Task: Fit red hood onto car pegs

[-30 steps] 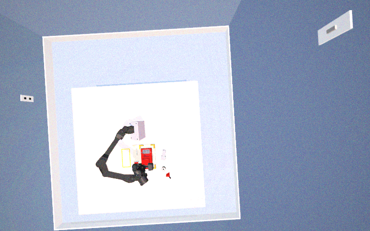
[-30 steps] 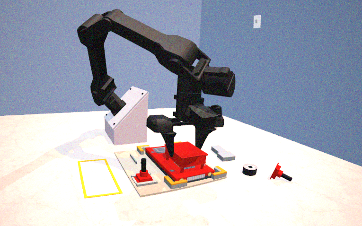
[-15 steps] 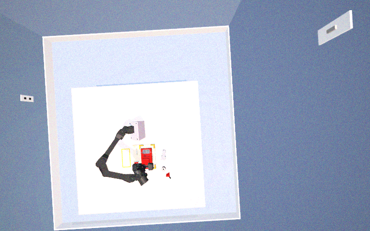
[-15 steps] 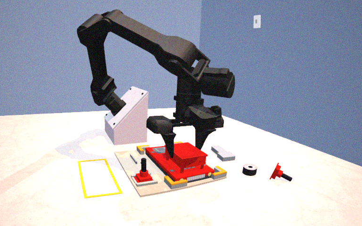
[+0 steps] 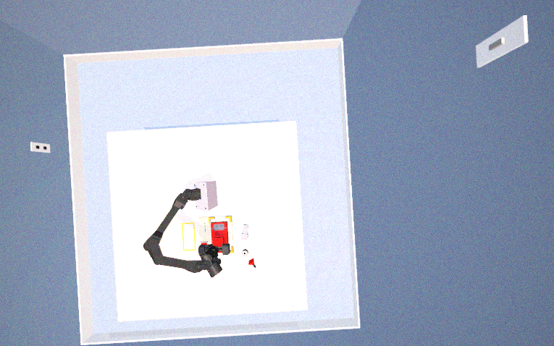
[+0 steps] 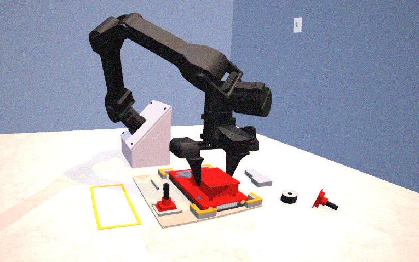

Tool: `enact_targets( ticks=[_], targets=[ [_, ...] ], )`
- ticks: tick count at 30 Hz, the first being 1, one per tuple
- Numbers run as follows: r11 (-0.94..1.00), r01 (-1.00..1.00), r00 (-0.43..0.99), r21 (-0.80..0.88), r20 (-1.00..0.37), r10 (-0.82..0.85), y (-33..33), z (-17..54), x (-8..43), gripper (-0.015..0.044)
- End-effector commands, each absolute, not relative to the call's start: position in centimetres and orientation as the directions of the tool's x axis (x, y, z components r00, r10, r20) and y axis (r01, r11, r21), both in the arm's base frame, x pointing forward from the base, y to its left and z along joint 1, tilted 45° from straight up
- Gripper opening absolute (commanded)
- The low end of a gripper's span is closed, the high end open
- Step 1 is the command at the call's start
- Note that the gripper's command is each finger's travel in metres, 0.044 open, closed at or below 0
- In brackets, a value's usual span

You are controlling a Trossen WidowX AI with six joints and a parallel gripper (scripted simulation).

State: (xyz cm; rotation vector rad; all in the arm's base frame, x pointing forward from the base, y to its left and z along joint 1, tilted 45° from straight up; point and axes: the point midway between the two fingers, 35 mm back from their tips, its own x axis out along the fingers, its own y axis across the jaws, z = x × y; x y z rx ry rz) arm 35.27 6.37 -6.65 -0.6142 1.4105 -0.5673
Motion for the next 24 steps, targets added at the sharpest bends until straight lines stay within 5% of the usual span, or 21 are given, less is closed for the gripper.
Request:
enact_targets(
  ticks=[1,16,24],
  targets=[
    [0.719,-0.003,0.082,-0.695,-0.717,-0.692,6.14,-6.85,35.26,0.0],
    [0.722,0.001,0.081,-0.692,-0.719,-0.69,6.03,-6.98,35.29,0.0],
    [0.722,0.001,0.08,-0.692,-0.719,-0.69,5.97,-7.05,35.28,0.021]
  ],
)
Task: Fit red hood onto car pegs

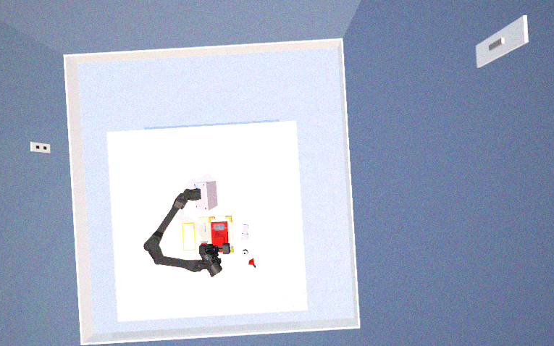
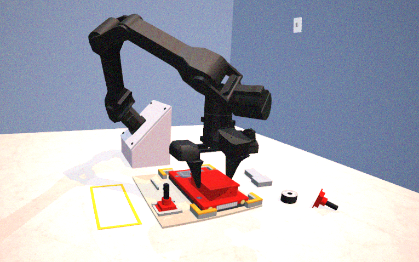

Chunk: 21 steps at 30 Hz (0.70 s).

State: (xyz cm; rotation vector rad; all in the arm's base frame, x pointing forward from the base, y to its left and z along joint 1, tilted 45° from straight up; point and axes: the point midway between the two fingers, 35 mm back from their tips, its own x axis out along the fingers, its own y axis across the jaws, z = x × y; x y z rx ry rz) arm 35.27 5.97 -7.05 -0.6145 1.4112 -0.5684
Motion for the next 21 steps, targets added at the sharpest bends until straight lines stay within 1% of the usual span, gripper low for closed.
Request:
enact_targets(
  ticks=[1,9,14,21],
  targets=[
    [0.722,0.001,0.08,-0.692,-0.719,-0.69,6.0,-7.1,35.3,0.0236],
    [0.722,0.001,0.08,-0.692,-0.719,-0.69,6.0,-7.1,35.3,0.044],
    [0.722,0.001,0.079,-0.692,-0.72,-0.69,6.4,-6.6,35.3,0.044],
    [0.721,0.001,0.068,-0.692,-0.72,-0.691,10.9,-2.1,34.9,0.044]
  ],
)
